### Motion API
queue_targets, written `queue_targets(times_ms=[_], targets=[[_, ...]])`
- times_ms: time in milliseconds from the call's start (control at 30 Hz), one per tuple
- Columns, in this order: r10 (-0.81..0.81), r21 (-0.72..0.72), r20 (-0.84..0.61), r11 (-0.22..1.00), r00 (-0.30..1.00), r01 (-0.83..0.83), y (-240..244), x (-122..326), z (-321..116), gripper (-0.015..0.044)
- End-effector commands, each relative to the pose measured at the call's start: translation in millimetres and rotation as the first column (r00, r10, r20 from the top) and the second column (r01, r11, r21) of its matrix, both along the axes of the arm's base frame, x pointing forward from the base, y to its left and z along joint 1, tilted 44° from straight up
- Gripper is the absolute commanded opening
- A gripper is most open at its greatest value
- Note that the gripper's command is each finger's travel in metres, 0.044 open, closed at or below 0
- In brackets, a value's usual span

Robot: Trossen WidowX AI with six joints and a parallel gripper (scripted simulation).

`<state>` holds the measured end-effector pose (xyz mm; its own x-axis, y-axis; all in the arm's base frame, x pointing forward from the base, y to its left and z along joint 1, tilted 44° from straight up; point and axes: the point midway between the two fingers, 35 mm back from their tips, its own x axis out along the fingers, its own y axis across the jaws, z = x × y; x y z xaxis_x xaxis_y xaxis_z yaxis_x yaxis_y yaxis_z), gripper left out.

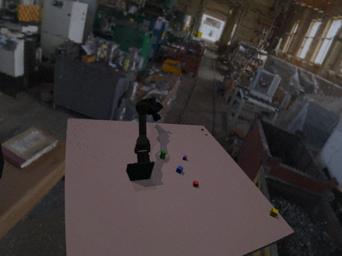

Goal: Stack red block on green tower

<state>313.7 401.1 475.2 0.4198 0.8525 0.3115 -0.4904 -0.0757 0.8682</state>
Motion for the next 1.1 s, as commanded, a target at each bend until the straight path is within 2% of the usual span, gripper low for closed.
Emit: queue_targets(times_ms=[0,300,600,833,1067], targets=[[-0.090,-0.154,-0.017,0.984,0.996,0.086,-13,50,-50,0.0440],[-0.272,-0.467,-0.040,0.856,0.962,0.223,-85,145,-155,0.0440],[-0.381,-0.696,-0.083,0.684,0.921,0.221,-176,198,-251,0.0440],[-0.443,-0.833,-0.174,0.542,0.879,0.108,-265,213,-339,0.0440],[-0.473,-0.882,-0.305,0.467,0.827,-0.059,-351,199,-412,0.0440]])
